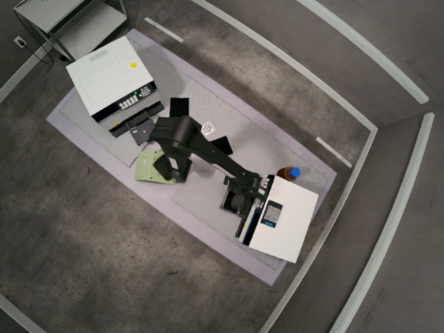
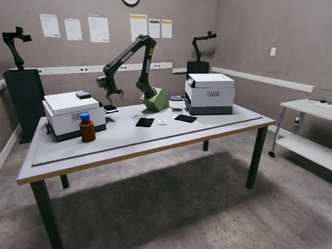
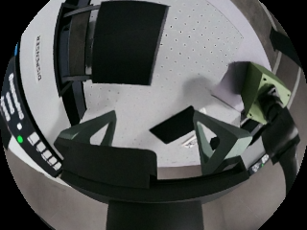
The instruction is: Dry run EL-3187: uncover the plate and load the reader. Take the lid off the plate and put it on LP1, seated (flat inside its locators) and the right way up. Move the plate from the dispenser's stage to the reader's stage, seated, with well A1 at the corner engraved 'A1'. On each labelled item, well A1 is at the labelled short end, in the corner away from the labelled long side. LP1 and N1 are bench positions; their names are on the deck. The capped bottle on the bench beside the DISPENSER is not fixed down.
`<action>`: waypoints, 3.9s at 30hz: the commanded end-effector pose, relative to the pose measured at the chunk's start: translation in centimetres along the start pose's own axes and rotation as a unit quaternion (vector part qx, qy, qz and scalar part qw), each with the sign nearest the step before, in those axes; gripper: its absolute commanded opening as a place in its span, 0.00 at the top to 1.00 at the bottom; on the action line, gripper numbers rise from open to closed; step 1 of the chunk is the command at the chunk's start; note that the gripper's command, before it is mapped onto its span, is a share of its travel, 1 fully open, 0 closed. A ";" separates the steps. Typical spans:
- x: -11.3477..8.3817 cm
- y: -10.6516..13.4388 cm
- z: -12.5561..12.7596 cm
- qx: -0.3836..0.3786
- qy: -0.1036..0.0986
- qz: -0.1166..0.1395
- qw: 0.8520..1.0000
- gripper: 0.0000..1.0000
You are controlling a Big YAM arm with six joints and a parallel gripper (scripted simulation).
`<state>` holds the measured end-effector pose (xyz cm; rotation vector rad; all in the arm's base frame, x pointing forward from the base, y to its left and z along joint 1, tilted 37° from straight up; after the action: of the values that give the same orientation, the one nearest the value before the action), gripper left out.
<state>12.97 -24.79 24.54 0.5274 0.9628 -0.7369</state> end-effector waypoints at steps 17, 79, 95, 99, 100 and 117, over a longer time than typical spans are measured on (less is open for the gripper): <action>-5.1 -6.2 2.3 0.102 -0.089 -0.044 0.990 0.00; -2.3 -6.9 2.0 0.101 -0.077 -0.035 0.991 0.00; -1.8 -7.3 2.8 0.098 -0.087 -0.039 0.991 0.00; -0.8 -7.5 2.7 0.100 -0.080 -0.036 0.991 0.00; -0.6 -7.4 2.4 0.102 -0.075 -0.034 0.991 0.00; 0.4 -7.7 2.4 0.103 -0.073 -0.034 0.991 0.00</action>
<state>8.36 -31.19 24.98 0.6021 0.7742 -0.9292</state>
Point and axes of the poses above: the point where the finger pads meet when closed, its own x axis out along the fingers, its own z axis across the jaws, y = z × x, the point moved 2 cm from there along -x, back along the fingers, and after that the axes turned 6 degrees about -x, right-handed, at the moved point
